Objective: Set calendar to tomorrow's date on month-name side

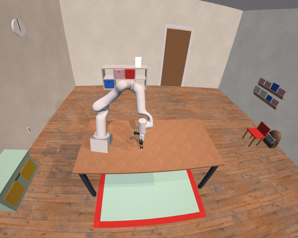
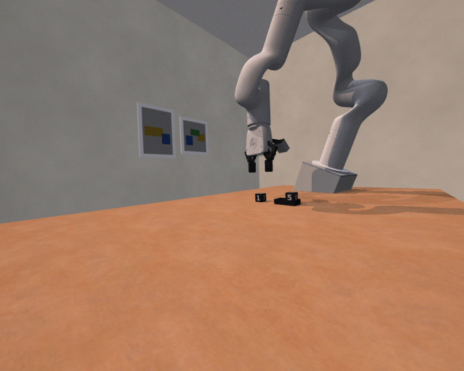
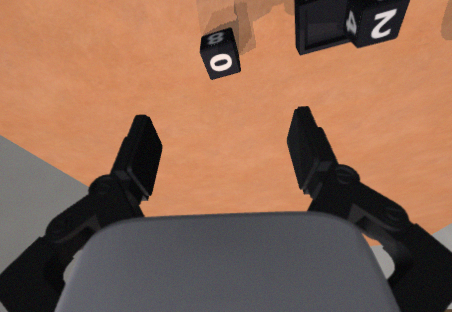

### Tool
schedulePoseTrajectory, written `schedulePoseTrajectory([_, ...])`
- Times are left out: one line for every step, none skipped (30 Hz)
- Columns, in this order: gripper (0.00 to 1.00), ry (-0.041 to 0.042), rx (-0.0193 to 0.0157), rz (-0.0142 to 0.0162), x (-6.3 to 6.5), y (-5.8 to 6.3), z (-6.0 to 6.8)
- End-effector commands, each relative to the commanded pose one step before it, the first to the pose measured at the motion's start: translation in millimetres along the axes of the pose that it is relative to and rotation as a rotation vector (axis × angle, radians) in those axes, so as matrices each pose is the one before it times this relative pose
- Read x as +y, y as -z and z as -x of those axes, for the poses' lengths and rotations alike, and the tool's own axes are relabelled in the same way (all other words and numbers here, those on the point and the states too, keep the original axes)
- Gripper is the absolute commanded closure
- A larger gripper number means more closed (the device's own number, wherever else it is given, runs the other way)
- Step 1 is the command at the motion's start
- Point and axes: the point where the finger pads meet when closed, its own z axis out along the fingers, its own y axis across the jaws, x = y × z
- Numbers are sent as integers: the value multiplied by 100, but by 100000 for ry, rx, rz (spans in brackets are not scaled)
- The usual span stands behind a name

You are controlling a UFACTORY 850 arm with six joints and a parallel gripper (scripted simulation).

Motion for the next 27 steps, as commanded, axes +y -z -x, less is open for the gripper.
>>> schedulePoseTrajectory([0,-14526,958,-600,-3,-49,75])
schedulePoseTrajectory([0,-6631,-4,3,-3,-57,-10])
schedulePoseTrajectory([0,-814,-1,0,0,-7,-1])
schedulePoseTrajectory([0,-6662,-4,3,-4,-57,-9])
schedulePoseTrajectory([0,-1234,-1,1,-1,-11,-2])
schedulePoseTrajectory([0,-6052,-4,3,-5,-52,-8])
schedulePoseTrajectory([0,0,0,0,0,0,0])
schedulePoseTrajectory([0,0,0,0,0,0,0])
schedulePoseTrajectory([0,-2189,-1,1,-2,-19,-3])
schedulePoseTrajectory([0,-8476,-5,3,-8,-73,-11])
schedulePoseTrajectory([0,-4700,-2,2,-5,-40,-6])
schedulePoseTrajectory([0,-2373,-1,1,-3,-20,-3])
schedulePoseTrajectory([0,-1521,-1,1,-2,-13,-2])
schedulePoseTrajectory([0,-5909,-3,2,-7,-51,-7])
schedulePoseTrajectory([0,-2686,-1,1,-3,-23,-3])
schedulePoseTrajectory([0,-5165,-2,2,-7,-44,-6])
schedulePoseTrajectory([0,-3311,-2,1,-4,-28,-3])
schedulePoseTrajectory([0,-4121,-2,1,-6,-35,-4])
schedulePoseTrajectory([0,-3992,-2,1,-6,-34,-4])
schedulePoseTrajectory([0,-129,0,0,0,-1,0])
schedulePoseTrajectory([0,-7649,-4,2,-11,-65,-7])
schedulePoseTrajectory([0,-247,0,0,0,-2,0])
schedulePoseTrajectory([0,-6865,-3,2,-11,-59,-5])
schedulePoseTrajectory([0,0,0,0,0,0,0])
schedulePoseTrajectory([0,0,0,0,0,0,0])
schedulePoseTrajectory([0,-582,0,0,-1,-5,0])
schedulePoseTrajectory([0,-6903,-3,2,-11,-59,-4])
